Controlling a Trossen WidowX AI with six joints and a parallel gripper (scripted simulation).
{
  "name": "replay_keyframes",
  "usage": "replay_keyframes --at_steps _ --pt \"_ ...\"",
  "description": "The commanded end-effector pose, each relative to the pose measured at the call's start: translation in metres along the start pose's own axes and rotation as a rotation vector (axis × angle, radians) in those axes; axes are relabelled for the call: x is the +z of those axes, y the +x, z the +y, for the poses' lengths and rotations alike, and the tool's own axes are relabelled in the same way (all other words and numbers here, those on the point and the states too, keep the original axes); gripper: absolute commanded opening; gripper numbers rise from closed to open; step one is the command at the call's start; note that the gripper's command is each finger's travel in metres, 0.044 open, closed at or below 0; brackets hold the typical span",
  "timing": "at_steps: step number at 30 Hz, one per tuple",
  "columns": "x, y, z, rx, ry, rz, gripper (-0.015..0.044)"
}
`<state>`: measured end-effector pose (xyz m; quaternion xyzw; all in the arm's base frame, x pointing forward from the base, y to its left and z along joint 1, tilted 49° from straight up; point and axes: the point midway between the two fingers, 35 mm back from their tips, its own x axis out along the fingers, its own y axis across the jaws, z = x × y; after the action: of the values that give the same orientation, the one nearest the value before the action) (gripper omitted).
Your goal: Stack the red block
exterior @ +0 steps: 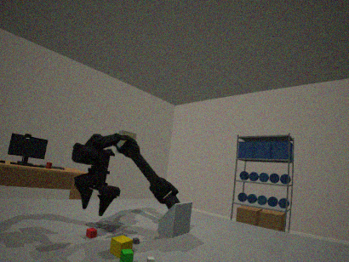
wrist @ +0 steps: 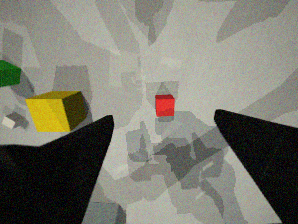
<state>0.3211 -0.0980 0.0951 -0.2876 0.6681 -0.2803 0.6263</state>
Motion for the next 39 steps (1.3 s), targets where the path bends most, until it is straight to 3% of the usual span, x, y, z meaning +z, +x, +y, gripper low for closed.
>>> replay_keyframes --at_steps 1,6,13,39 --pt "-0.015 0.008 -0.013 -0.017 0.008 0.056 0.044" --pt "-0.015 0.01 -0.011 -0.016 0.008 0.056 0.044" --pt "-0.016 0.047 -0.01 -0.018 0.009 0.056 0.044" --pt "-0.018 0.082 -0.011 -0.02 0.009 0.056 0.044"
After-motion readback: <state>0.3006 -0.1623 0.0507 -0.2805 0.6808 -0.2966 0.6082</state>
